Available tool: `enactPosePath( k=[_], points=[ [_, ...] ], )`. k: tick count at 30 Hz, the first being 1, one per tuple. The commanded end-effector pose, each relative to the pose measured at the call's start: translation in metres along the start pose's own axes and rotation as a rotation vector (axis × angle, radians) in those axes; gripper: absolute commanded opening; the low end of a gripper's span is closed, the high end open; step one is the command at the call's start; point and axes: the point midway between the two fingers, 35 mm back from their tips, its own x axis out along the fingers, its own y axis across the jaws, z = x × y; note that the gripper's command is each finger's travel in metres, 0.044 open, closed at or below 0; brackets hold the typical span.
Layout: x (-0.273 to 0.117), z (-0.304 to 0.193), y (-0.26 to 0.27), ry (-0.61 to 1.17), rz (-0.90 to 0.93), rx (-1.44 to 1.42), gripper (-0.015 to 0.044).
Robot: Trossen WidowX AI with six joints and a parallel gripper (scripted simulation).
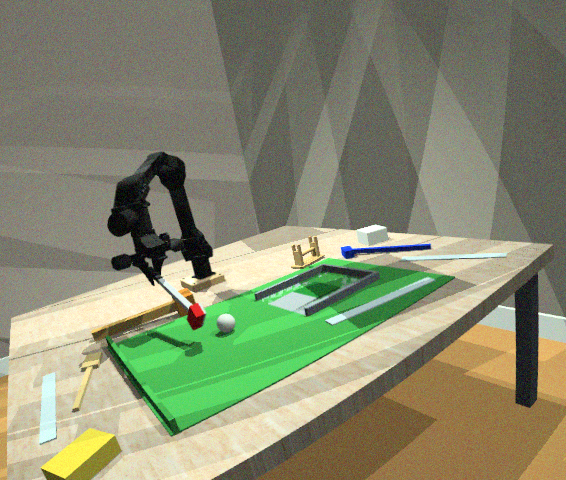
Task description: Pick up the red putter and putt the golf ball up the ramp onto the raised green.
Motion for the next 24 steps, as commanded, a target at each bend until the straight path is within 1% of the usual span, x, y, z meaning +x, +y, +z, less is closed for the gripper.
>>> enactPosePath(
  k=[1,17,24],
  points=[
    [0.005,0.000,0.000,0.001,-0.002,0.004,0.0000],
    [0.030,0.000,0.000,0.001,-0.002,0.004,0.0000],
    [0.028,0.000,0.000,0.000,0.000,0.000,0.0000]
  ],
)
